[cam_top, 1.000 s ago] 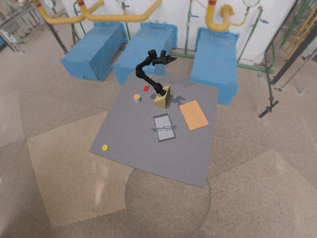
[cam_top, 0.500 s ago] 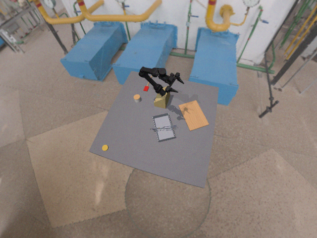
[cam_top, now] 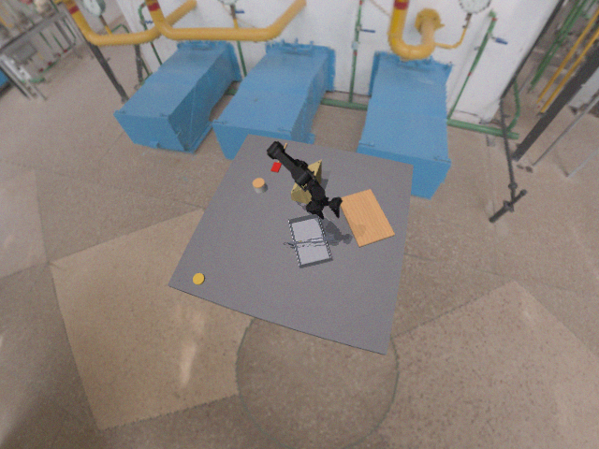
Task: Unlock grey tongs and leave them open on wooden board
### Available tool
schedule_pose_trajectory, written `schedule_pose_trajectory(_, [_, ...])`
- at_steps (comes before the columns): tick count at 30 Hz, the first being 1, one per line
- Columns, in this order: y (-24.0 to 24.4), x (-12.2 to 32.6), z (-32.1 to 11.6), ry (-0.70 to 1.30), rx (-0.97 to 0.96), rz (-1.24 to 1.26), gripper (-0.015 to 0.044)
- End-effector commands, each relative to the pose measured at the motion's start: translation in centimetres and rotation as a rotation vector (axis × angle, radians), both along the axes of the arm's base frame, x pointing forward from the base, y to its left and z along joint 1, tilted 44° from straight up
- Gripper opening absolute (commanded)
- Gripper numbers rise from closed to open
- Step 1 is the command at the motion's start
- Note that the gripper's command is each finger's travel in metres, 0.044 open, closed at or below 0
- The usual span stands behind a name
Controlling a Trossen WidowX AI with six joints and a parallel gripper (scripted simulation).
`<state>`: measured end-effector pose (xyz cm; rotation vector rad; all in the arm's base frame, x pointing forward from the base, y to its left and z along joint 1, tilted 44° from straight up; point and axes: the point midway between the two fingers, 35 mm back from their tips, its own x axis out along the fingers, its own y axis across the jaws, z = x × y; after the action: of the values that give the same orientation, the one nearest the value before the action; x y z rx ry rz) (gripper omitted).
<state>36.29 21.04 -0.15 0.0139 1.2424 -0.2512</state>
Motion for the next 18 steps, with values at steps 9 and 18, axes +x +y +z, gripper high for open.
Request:
schedule_pose_trajectory(9, [-17.5,-0.2,-9.8,-0.094,-0.321,-0.916,0.044])
schedule_pose_trajectory(18, [-20.8,-1.3,-11.4,-0.153,-0.4,-1.085,0.044])
